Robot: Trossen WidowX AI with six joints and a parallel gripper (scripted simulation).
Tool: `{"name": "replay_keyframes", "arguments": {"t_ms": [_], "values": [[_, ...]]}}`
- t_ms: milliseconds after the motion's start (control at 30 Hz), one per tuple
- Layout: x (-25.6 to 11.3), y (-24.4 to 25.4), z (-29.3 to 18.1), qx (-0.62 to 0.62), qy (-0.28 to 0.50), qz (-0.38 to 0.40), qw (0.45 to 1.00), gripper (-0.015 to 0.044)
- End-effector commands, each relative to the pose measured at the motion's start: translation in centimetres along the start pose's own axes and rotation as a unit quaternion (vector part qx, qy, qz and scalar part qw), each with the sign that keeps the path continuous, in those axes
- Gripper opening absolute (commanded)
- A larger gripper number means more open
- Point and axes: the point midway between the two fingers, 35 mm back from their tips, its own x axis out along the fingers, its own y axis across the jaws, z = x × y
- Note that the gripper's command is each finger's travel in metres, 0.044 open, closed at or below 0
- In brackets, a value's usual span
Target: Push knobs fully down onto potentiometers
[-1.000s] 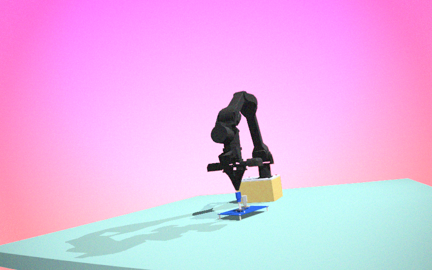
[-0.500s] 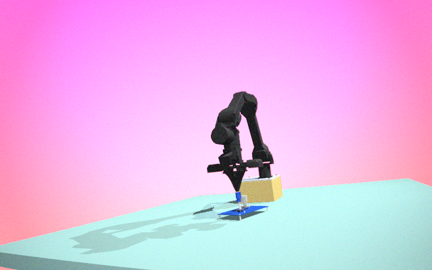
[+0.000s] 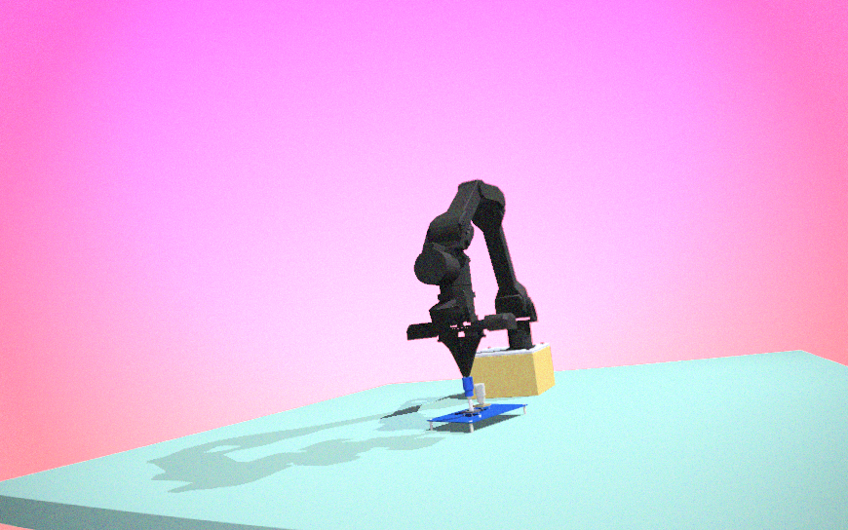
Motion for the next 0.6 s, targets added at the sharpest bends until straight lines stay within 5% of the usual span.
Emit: {"name": "replay_keyframes", "arguments": {"t_ms": [0, 567], "values": [[0.29, 0.08, -0.09, -0.001, 0.003, 0.002, 1.0, 0.0], [0.0, 0.08, -0.09, -0.001, 0.003, 0.002, 1.0, 0.0]]}}
